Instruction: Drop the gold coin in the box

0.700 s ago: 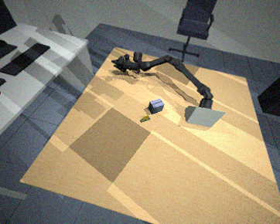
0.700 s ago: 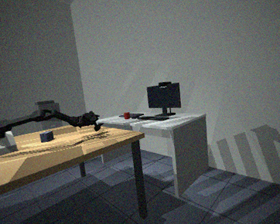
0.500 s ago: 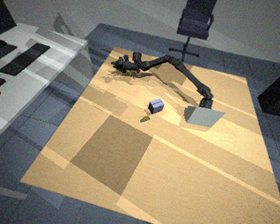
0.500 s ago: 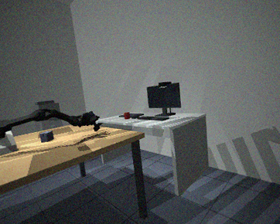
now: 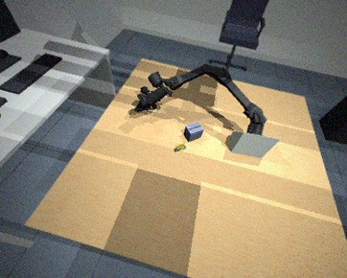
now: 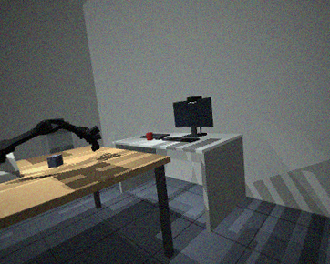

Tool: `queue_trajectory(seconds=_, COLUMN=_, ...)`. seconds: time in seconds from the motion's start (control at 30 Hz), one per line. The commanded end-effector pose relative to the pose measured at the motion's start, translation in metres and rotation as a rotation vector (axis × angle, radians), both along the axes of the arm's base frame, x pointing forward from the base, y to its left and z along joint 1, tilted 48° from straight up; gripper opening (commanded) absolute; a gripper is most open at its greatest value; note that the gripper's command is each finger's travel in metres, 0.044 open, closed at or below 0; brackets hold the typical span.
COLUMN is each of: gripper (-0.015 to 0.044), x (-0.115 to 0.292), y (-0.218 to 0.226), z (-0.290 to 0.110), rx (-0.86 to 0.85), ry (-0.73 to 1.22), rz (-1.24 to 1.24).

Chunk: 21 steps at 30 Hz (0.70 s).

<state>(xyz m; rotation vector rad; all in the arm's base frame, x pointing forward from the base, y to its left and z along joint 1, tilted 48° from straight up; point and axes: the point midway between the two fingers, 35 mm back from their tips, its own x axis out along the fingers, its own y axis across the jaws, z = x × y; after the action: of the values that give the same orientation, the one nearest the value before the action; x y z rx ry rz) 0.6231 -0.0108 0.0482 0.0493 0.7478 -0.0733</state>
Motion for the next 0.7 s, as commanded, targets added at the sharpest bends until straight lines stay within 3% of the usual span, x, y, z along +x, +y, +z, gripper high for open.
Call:
queue_trajectory(seconds=0.0, gripper=0.0161, x=-0.043, y=0.035, z=-0.04, rx=-0.114, ry=0.215, rz=0.021)
queue_trajectory(seconds=0.27, gripper=0.0161, x=-0.148, y=0.084, z=-0.093, rx=-0.433, ry=0.61, rz=0.121)
queue_trajectory(seconds=0.5, gripper=0.0161, x=-0.253, y=0.102, z=-0.095, rx=-0.915, ry=0.934, rz=0.301)
queue_trajectory(seconds=0.57, gripper=0.0161, x=-0.268, y=0.104, z=-0.09, rx=-1.014, ry=0.979, rz=0.341)
queue_trajectory(seconds=0.67, gripper=0.0161, x=-0.267, y=0.106, z=-0.091, rx=-1.027, ry=0.984, rz=0.346)
